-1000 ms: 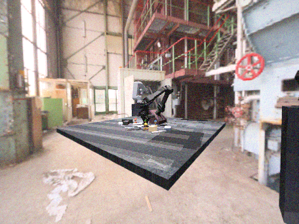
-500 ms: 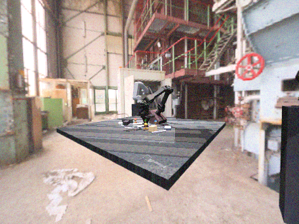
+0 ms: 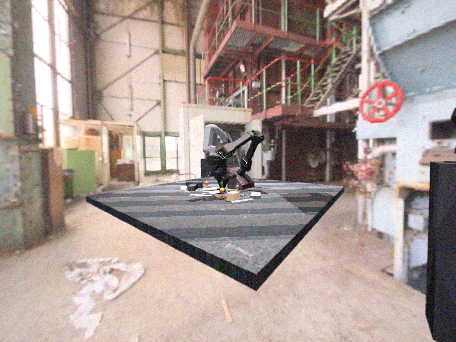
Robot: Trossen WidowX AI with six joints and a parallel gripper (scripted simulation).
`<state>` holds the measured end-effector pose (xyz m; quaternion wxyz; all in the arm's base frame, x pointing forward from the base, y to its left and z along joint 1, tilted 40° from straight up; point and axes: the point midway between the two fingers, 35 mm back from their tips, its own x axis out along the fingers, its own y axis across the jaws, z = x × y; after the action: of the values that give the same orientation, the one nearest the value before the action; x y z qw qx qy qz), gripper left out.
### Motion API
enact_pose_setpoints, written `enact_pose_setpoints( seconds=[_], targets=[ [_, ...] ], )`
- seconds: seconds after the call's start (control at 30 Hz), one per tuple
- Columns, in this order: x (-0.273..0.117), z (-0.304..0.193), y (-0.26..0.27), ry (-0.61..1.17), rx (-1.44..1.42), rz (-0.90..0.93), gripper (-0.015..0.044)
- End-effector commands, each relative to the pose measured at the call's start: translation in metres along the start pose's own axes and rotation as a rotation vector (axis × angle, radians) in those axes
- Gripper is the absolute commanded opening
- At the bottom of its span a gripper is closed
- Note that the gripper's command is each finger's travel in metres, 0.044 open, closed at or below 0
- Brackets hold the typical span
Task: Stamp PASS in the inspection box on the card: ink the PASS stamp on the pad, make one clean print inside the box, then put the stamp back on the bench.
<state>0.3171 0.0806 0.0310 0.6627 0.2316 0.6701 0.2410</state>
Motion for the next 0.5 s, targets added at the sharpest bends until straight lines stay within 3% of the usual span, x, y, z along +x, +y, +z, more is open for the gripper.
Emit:
enact_pose_setpoints(
  seconds=[0.0,0.47],
  targets=[
    [-0.005,0.002,0.001,-0.005,-0.005,0.002,0.0000],
    [-0.027,0.002,0.000,-0.005,-0.005,0.001,0.0000]
  ],
)
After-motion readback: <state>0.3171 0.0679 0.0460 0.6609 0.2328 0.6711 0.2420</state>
